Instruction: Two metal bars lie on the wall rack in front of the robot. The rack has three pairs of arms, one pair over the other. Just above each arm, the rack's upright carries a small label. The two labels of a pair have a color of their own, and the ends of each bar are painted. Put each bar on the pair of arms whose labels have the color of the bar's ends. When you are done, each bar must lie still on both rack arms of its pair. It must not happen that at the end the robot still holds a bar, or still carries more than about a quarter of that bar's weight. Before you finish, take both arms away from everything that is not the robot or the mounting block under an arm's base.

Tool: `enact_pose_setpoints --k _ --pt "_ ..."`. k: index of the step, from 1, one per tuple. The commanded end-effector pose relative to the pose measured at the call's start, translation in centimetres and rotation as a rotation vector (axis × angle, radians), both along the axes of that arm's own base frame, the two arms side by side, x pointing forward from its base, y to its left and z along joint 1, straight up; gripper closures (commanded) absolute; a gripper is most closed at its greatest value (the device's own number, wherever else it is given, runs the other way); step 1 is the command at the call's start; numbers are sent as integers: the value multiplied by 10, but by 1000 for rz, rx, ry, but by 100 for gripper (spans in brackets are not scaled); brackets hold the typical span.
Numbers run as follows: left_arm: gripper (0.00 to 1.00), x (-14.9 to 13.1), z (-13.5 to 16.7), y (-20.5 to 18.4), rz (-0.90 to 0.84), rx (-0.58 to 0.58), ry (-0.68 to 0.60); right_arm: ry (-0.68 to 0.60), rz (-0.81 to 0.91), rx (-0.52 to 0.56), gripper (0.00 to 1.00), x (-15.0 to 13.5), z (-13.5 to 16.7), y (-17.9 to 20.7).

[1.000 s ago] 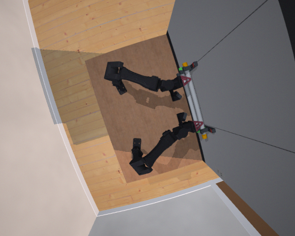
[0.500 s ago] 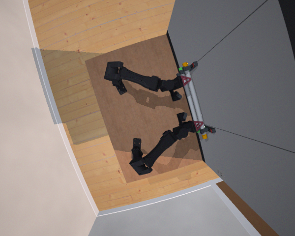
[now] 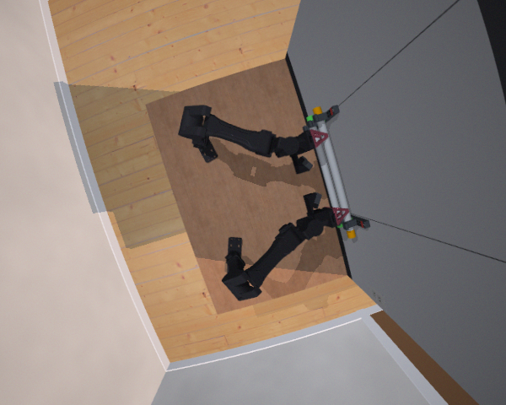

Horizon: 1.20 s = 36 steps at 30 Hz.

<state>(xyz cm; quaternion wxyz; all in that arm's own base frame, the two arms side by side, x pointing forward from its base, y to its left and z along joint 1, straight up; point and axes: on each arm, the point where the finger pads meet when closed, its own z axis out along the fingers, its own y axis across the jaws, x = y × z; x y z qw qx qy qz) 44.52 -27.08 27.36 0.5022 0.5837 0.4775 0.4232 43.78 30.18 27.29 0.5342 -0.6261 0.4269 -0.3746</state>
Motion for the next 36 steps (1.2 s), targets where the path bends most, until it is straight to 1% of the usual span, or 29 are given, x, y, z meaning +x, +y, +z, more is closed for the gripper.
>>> enact_pose_setpoints --k 1,19,36 --pt "100 -1 65 2 -1 -40 -133 -135 2 65 100 -1 68 -3" --pt "100 -15 65 5 -1 -39 -132 -134 2 65 100 -14 69 -8" --pt "100 -29 55 7 -1 -40 -133 -135 2 65 100 -27 59 -13"
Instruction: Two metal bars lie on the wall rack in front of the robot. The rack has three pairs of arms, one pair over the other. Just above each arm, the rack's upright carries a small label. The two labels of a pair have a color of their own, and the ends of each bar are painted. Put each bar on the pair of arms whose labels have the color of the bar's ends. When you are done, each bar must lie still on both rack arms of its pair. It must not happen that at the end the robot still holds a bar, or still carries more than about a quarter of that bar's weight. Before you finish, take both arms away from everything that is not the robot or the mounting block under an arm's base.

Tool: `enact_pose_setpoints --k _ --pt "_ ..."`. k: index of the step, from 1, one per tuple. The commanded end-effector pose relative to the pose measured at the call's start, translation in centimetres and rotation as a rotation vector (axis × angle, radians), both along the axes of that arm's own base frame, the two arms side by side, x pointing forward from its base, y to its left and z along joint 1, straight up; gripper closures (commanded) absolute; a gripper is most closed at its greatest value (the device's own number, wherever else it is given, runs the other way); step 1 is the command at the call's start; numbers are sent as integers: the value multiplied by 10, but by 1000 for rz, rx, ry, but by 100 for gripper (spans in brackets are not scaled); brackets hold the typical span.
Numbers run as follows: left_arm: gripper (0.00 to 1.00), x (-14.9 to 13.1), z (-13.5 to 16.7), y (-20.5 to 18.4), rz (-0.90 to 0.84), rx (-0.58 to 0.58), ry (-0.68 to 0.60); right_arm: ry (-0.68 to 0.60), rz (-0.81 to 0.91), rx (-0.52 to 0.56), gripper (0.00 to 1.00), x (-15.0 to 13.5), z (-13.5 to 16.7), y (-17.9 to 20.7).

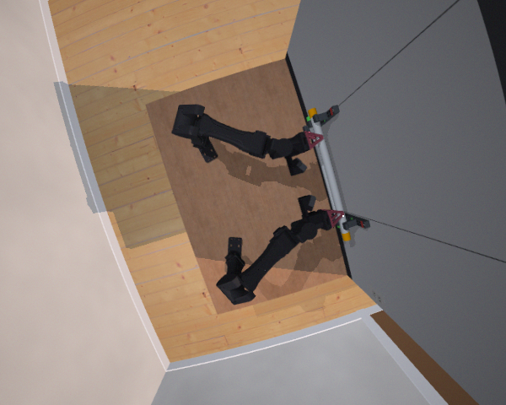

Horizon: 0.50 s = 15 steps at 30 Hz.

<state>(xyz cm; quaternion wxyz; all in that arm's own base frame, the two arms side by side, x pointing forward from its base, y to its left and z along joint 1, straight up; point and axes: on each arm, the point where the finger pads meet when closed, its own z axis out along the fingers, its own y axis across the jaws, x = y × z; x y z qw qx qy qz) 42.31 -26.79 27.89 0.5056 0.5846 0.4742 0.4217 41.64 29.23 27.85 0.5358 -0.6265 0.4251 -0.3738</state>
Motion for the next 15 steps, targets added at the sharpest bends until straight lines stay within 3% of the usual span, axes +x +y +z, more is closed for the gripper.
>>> enact_pose_setpoints --k 1,15 --pt "100 -8 50 5 8 -39 -129 -133 -3 64 100 -7 53 -3" --pt "100 -21 46 7 8 -39 -129 -133 -3 64 100 -19 50 -8"
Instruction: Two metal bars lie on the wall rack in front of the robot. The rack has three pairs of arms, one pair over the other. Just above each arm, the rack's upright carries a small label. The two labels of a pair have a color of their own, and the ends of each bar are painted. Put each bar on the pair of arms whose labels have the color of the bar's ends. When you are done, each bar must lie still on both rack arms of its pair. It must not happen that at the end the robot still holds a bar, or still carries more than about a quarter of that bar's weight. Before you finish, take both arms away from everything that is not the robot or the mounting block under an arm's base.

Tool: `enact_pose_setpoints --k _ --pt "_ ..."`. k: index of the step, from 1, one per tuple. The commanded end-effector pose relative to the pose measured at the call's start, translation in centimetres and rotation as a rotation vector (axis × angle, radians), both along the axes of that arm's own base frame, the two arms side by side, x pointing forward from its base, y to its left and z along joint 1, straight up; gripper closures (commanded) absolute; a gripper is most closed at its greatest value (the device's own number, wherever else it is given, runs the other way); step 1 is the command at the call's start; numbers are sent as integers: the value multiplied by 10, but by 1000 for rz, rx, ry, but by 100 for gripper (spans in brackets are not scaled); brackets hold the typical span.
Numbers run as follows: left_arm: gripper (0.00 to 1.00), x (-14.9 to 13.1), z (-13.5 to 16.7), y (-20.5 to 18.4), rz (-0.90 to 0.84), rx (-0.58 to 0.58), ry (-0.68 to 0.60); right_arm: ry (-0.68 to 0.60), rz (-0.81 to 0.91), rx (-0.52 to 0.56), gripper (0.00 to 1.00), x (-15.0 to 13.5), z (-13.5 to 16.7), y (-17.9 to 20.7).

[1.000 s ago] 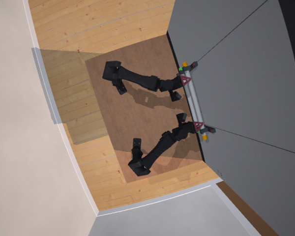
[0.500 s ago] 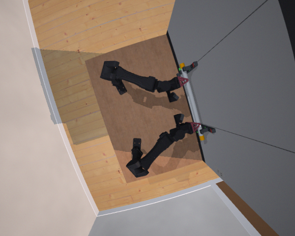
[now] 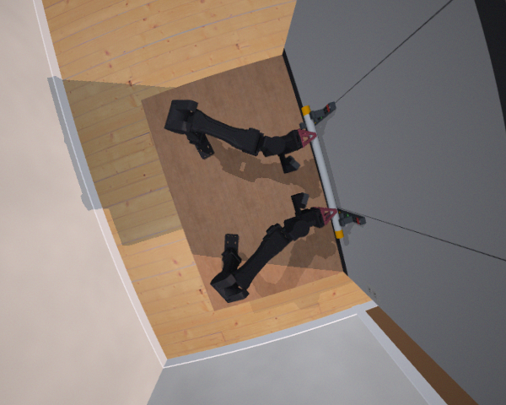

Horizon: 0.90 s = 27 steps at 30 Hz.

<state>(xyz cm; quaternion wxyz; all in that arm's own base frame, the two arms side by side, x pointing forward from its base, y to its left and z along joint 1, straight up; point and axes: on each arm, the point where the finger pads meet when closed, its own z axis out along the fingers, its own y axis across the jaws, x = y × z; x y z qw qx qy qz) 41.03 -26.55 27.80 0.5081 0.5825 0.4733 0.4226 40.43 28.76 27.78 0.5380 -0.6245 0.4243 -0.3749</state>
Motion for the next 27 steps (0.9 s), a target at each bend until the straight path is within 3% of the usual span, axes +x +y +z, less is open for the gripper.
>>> enact_pose_setpoints --k 1,27 --pt "100 -8 47 5 8 -35 -123 -127 -2 61 100 -7 51 -3" --pt "100 -22 43 7 8 -35 -123 -127 -2 61 100 -20 47 -8"
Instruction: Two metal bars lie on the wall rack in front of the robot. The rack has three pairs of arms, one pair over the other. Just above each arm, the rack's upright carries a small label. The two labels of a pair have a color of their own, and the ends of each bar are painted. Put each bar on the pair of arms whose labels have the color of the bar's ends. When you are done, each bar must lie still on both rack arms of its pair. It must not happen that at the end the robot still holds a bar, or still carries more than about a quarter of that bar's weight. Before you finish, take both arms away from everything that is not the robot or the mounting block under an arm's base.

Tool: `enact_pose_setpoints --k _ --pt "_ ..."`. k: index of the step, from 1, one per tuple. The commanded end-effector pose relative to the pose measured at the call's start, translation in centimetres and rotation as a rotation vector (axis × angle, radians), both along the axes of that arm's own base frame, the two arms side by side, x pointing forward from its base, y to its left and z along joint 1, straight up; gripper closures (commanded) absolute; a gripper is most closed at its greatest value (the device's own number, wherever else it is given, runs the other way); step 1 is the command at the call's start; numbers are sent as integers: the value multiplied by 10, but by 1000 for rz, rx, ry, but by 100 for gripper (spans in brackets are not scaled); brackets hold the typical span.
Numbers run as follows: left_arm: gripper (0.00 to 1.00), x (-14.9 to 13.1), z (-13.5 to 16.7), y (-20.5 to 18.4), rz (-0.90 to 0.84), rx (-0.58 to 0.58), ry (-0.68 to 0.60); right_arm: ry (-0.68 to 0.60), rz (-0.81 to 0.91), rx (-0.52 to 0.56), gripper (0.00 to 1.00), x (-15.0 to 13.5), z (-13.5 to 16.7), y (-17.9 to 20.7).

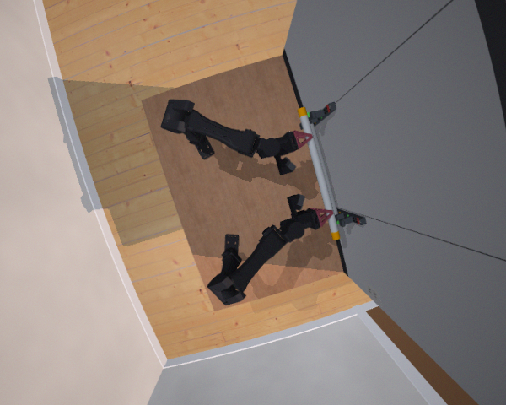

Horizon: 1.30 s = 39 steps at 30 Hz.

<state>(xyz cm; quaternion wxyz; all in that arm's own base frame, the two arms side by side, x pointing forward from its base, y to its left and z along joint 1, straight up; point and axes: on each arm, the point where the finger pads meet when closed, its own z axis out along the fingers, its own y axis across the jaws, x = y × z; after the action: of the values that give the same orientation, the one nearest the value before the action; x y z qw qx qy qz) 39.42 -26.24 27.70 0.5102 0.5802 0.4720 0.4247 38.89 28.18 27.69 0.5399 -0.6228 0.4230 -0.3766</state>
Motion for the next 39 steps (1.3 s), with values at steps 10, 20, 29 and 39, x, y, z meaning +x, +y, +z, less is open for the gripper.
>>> enact_pose_setpoints --k 10,20,29,39 --pt "100 -6 44 4 7 -34 -115 -121 -2 59 100 -5 48 -3" --pt "100 -6 56 4 7 -34 -115 -121 -2 59 100 -5 60 -3" --pt "100 -6 67 4 7 -34 -115 -121 -2 60 100 -5 71 -3" --pt "100 -6 86 4 7 -34 -115 -121 -2 60 100 -5 90 -3"
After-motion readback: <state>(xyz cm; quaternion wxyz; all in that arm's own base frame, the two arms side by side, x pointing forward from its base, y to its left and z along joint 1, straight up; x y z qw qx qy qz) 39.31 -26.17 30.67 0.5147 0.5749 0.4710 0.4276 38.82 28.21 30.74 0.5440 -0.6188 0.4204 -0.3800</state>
